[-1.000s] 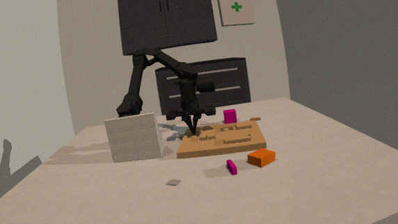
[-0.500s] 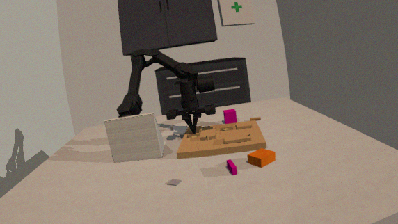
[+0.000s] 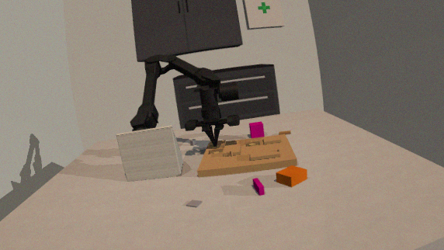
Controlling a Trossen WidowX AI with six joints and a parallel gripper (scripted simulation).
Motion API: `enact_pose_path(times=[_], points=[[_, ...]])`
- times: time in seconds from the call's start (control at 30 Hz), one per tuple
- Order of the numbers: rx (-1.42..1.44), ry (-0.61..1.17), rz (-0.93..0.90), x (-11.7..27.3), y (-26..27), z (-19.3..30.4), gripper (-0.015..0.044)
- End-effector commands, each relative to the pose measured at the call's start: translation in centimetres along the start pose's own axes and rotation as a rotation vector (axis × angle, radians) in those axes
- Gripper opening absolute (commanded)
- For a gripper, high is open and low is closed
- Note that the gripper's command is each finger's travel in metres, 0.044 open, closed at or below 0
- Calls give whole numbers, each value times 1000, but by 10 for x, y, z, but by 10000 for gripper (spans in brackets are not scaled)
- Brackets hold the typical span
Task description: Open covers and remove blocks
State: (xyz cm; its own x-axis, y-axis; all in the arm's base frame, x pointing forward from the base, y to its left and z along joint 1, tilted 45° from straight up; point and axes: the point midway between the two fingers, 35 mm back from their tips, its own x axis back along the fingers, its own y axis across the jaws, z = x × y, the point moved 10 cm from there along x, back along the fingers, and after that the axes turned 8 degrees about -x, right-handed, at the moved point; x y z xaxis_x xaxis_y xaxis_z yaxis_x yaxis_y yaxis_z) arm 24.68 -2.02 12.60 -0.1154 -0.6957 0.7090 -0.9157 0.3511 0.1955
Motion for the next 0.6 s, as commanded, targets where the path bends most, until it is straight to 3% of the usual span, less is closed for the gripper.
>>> enact_pose_path(times=[0.0, 0.57], points=[[12, -9, 8, 8, -1, -3, 0], [12, -8, 8, 30, -1, -5, 0]])
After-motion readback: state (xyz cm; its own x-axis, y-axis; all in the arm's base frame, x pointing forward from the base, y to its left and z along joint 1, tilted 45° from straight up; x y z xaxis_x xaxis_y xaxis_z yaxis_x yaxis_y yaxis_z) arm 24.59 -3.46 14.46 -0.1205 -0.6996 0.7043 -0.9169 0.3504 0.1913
